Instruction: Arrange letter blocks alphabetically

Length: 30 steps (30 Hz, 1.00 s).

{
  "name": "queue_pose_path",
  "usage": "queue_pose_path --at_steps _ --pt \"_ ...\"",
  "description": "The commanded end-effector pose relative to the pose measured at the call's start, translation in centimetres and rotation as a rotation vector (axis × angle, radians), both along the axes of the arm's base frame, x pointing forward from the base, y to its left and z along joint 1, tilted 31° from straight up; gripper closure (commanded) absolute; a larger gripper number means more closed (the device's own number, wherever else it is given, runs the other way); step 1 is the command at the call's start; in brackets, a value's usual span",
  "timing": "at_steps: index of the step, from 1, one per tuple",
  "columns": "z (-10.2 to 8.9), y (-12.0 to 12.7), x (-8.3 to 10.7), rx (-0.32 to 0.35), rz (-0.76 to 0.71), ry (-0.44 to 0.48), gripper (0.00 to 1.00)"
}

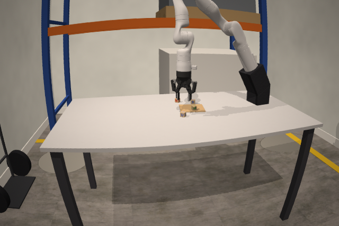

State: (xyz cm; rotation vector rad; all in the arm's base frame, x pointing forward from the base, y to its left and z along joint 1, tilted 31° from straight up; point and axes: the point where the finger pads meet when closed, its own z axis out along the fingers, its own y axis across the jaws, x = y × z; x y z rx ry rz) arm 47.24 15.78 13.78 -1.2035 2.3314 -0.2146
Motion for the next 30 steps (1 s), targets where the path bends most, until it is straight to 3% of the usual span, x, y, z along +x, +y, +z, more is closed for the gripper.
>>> queue_pose_path --at_steps 1,30 --pt "0.0 0.0 0.0 0.000 0.000 -0.001 0.38" --pt "-2.3 0.3 1.5 0.000 0.000 0.000 0.38"
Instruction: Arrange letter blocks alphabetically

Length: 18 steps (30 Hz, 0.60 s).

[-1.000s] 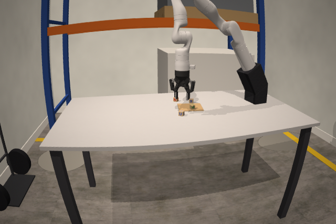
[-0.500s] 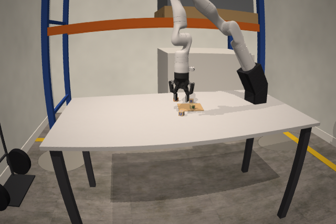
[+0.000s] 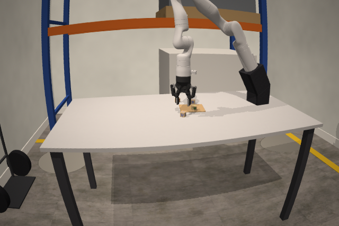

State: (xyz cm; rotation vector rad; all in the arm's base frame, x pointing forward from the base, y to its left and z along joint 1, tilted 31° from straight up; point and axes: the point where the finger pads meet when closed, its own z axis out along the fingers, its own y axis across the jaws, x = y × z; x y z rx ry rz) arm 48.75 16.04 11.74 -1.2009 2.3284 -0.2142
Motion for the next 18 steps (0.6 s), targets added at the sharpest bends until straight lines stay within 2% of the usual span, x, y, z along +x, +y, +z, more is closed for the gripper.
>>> queue_pose_path --at_steps 1,18 --pt "-0.4 0.0 0.0 -0.002 0.001 0.004 0.38" --pt "-1.8 0.2 0.9 -0.002 0.001 0.003 0.38"
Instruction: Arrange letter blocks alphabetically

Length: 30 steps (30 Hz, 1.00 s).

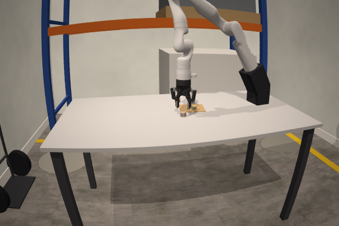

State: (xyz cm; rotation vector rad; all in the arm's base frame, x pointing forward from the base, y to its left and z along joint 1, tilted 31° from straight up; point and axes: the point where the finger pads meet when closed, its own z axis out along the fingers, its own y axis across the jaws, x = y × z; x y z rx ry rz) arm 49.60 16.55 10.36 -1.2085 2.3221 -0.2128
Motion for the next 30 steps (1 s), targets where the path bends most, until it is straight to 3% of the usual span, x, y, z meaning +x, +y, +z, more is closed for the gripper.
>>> queue_pose_path --at_steps 1,30 --pt "-0.50 -0.31 0.15 -0.002 -0.007 0.005 0.38" --pt "-0.78 -0.28 0.34 -0.002 -0.007 0.005 0.38"
